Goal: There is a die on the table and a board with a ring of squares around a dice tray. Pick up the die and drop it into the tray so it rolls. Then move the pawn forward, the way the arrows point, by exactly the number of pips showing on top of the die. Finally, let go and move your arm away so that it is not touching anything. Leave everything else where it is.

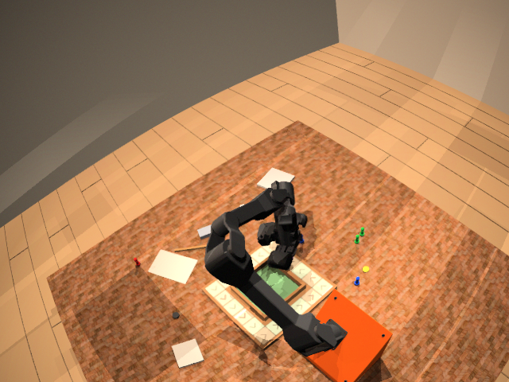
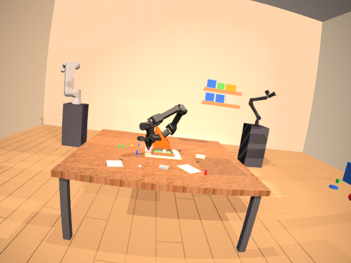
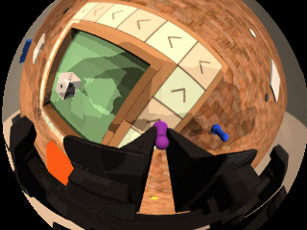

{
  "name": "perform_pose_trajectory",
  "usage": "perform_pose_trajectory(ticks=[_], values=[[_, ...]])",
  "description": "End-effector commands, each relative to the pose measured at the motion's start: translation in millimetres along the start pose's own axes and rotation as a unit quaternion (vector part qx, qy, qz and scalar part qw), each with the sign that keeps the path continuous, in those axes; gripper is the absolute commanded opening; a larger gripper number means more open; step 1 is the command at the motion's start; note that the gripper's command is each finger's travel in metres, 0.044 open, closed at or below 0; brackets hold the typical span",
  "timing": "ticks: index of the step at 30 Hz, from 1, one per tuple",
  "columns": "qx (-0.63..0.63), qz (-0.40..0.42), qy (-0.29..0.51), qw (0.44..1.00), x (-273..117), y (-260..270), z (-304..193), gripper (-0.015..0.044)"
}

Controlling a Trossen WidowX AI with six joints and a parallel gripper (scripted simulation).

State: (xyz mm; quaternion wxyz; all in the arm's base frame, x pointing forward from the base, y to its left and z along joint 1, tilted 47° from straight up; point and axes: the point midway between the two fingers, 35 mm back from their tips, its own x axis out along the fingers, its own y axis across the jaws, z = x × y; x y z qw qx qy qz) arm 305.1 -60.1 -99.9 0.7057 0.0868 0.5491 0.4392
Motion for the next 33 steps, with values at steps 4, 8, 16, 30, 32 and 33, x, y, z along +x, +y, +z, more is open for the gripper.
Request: perform_pose_trajectory(ticks=[4, 8, 16, 30, 32, 33], values=[[0.004, 0.006, 0.001, 1.000, 14.1, 3.1, -2.4, 0.0000], [0.004, 0.006, 0.001, 1.000, 18.0, 3.2, -2.4, 0.0000], [-0.001, 0.000, 0.000, 1.000, 11.7, 0.2, 0.9, 0.0157], [0.005, 0.005, 0.002, 1.000, -43.9, -1.3, 0.4, 0.0440], [0.019, 0.004, 0.003, 1.000, -50.7, 6.0, -1.9, 0.0440], [0.036, 0.004, 0.003, 0.999, -58.7, 15.4, -5.1, 0.0440]])
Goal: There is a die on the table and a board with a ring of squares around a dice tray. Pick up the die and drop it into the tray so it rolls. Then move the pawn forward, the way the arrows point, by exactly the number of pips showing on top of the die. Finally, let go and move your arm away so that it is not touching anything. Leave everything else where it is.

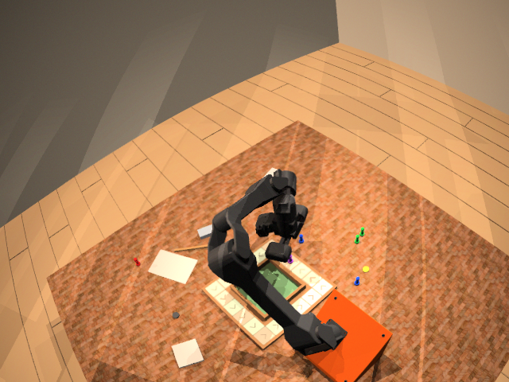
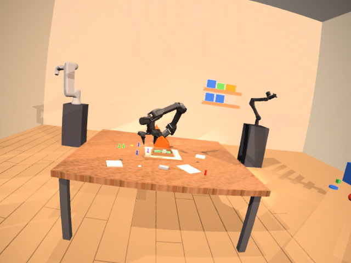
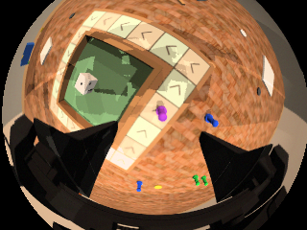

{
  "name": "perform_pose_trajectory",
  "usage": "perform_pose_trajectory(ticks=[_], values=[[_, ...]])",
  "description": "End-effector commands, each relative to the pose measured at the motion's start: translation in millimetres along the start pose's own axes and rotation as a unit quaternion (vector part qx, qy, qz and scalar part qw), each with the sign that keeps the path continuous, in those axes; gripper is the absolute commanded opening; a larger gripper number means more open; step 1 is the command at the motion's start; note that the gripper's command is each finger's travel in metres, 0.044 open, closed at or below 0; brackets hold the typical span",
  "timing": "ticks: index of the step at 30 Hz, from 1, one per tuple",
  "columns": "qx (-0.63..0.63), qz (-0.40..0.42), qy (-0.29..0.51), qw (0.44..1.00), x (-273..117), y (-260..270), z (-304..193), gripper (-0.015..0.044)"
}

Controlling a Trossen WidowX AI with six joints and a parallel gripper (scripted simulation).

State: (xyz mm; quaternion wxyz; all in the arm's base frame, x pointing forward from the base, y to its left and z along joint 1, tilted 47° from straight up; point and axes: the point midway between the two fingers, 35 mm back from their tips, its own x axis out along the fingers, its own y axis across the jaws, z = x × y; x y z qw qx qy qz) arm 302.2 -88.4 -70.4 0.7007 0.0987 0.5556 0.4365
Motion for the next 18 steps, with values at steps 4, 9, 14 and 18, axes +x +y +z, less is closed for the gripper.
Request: perform_pose_trajectory(ticks=[4, 9, 14, 18], values=[[0.108, -0.003, 0.002, 0.994, -49.4, 61.0, -22.6, 0.0440], [0.211, -0.001, 0.003, 0.977, -72.7, 124.6, -48.5, 0.0440], [0.177, -0.008, -0.002, 0.984, -71.6, 102.7, -38.4, 0.0440], [0.177, -0.008, -0.002, 0.984, -71.6, 102.7, -38.4, 0.0440]])
